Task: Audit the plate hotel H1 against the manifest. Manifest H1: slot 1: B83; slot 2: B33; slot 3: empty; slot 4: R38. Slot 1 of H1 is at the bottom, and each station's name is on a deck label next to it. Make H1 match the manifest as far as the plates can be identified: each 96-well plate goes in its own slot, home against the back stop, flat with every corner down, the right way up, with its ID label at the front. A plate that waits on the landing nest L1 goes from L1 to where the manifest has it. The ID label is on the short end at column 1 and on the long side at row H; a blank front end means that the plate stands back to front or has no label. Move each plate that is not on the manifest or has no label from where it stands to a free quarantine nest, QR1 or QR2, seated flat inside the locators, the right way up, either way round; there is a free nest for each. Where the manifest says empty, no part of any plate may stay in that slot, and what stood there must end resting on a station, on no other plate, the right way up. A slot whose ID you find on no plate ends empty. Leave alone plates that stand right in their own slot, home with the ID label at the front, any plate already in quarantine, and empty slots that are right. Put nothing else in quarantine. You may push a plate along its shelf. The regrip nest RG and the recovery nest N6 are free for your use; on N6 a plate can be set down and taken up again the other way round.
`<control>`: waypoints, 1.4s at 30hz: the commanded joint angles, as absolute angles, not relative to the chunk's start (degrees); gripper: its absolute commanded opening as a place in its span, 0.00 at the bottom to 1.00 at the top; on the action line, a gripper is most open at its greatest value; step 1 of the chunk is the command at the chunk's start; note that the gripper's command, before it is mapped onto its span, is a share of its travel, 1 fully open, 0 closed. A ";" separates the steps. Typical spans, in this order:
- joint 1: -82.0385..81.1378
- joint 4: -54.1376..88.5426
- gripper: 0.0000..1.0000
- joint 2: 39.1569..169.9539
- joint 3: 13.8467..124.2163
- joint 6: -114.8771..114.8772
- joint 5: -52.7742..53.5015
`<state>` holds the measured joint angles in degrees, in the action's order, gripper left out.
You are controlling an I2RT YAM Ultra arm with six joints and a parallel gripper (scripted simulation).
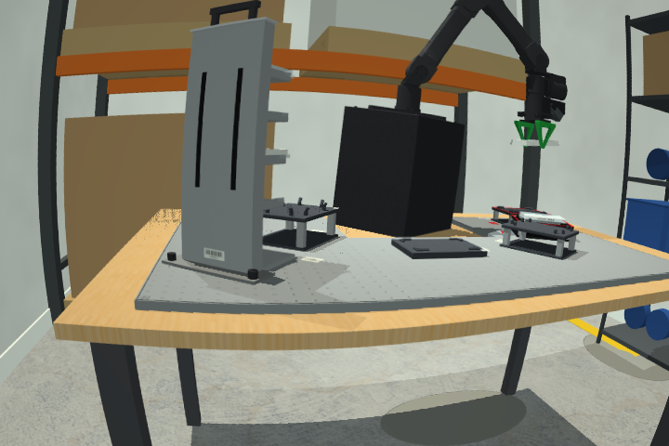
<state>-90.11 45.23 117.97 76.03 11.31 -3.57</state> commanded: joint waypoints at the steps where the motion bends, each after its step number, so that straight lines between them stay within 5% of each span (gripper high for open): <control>1: -91.20 45.42 0.86 116.15 78.11 9.22 -3.89; 42: -104.56 48.59 0.86 122.30 86.76 -4.81 -4.59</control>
<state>-104.66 48.80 124.29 84.86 -4.34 -4.43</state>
